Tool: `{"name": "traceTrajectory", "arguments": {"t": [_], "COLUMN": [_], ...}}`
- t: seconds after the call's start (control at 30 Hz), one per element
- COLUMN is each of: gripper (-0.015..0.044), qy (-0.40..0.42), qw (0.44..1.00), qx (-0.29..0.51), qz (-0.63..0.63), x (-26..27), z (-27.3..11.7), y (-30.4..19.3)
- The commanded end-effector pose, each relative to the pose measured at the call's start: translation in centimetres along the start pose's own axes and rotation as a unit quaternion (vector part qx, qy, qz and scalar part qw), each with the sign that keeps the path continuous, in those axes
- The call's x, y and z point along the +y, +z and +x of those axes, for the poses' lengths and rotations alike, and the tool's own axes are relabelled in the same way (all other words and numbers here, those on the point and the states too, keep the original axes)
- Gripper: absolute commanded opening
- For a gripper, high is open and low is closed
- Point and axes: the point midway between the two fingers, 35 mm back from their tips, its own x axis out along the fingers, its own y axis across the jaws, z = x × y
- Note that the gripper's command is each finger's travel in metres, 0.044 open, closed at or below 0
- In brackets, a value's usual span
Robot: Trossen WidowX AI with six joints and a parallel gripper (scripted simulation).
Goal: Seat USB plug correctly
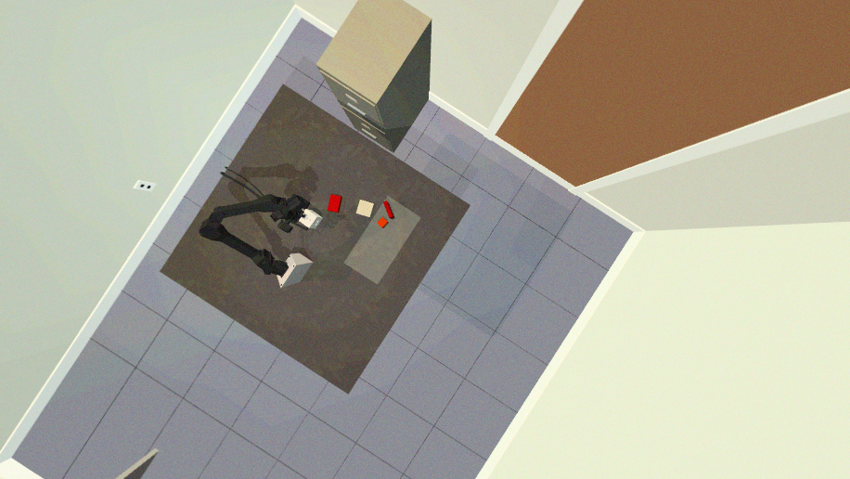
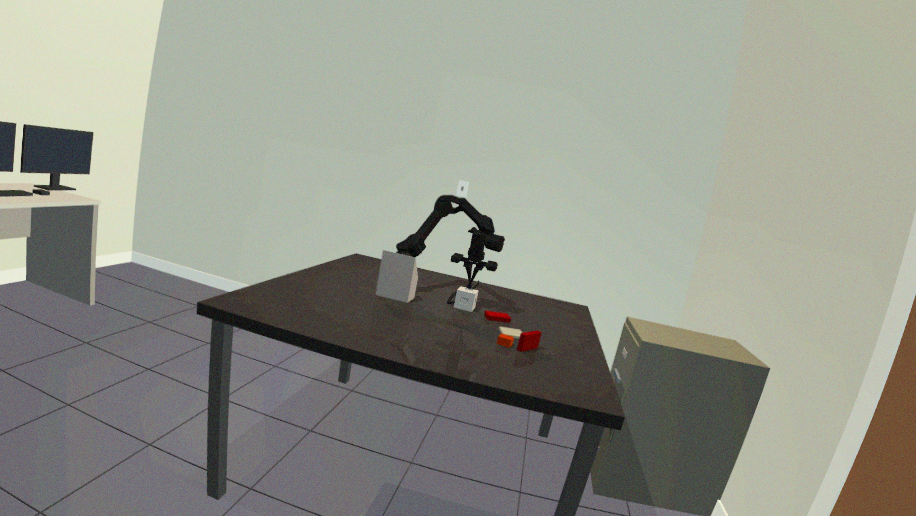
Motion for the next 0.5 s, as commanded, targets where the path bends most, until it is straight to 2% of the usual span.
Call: {"name": "traceTrajectory", "arguments": {"t": [0.0,0.47], "gripper": [0.0,0.0], "qy": [-0.001,-0.001], "qw": [1.0,1.0], "qx": [-0.002,-0.002], "qz": [0.003,0.003], "x": [0.0,0.0], "z": [0.08,0.25], "y": [0.01,-0.01]}}
